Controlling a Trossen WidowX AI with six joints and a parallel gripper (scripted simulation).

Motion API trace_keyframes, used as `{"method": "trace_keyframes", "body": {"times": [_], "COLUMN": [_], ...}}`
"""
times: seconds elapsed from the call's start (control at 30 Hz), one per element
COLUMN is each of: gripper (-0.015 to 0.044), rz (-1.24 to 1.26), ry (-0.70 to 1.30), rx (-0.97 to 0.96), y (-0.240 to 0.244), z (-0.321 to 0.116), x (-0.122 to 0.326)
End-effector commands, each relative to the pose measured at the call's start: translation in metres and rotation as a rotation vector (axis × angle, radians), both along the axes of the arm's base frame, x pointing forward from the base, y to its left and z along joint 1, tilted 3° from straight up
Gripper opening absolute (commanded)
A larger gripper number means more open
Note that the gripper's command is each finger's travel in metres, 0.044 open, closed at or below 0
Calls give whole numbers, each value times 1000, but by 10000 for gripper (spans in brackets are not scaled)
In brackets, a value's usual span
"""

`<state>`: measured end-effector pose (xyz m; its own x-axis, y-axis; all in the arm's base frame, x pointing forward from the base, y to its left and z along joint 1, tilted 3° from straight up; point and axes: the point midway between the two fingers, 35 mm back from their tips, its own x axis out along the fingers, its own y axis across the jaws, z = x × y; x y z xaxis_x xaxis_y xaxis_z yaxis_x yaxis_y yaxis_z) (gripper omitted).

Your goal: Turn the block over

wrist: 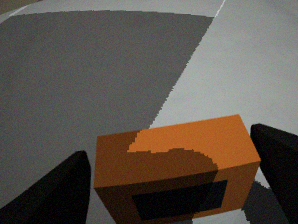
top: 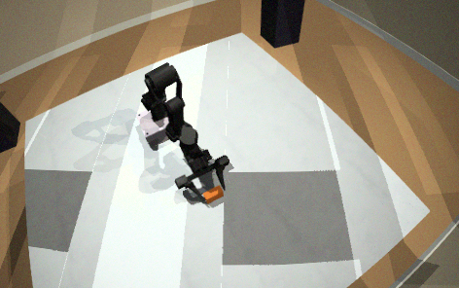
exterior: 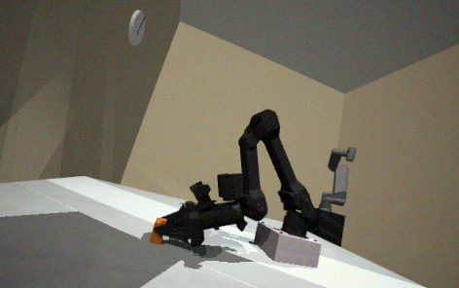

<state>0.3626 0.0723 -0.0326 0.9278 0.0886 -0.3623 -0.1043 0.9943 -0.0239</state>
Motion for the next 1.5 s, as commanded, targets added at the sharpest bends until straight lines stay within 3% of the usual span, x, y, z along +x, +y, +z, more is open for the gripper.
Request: {"method": "trace_keyframes", "body": {"times": [0.0, 1.1, 1.47], "gripper": [440, 440, 440], "rz": [-2, -3, -19], "ry": [1, 5, 329], "rx": [-5, -6, -46], "y": [-1, 0, 2], "z": [0, 0, 30], "x": [0, 0, 14]}}
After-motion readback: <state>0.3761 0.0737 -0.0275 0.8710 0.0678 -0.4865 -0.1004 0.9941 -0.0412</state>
